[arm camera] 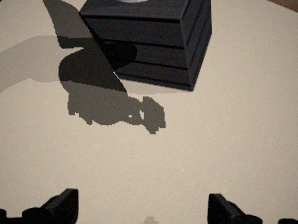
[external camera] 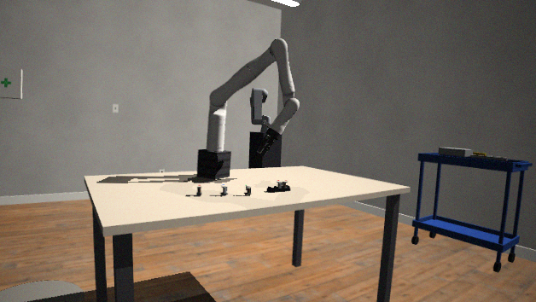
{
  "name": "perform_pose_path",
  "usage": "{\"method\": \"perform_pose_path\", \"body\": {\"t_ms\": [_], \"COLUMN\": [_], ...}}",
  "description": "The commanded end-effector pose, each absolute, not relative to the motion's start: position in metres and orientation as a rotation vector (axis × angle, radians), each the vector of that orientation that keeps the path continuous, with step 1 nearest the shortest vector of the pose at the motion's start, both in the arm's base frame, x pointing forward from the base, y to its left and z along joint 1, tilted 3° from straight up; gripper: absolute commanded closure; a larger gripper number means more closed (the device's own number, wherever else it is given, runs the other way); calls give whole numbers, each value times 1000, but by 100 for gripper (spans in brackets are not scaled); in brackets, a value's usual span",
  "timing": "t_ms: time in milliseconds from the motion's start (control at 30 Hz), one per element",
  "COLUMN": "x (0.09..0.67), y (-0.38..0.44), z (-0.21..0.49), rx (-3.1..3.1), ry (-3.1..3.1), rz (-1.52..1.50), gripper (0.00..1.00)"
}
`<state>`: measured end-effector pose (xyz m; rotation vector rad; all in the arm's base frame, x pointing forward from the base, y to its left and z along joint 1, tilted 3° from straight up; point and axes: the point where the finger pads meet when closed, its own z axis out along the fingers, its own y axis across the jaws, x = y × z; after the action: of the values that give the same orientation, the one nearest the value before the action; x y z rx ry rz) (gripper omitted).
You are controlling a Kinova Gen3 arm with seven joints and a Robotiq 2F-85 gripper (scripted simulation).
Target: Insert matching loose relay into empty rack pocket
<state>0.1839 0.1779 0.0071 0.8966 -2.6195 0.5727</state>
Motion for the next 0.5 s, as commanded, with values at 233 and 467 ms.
{"method": "perform_pose_path", "body": {"t_ms": [233,467], "x": [237,276], "y": [188,191], "z": [-8,-16], "rx": [1123,1304], "ry": [-2577,-2543], "rz": [386,269], "gripper": [0,0]}}
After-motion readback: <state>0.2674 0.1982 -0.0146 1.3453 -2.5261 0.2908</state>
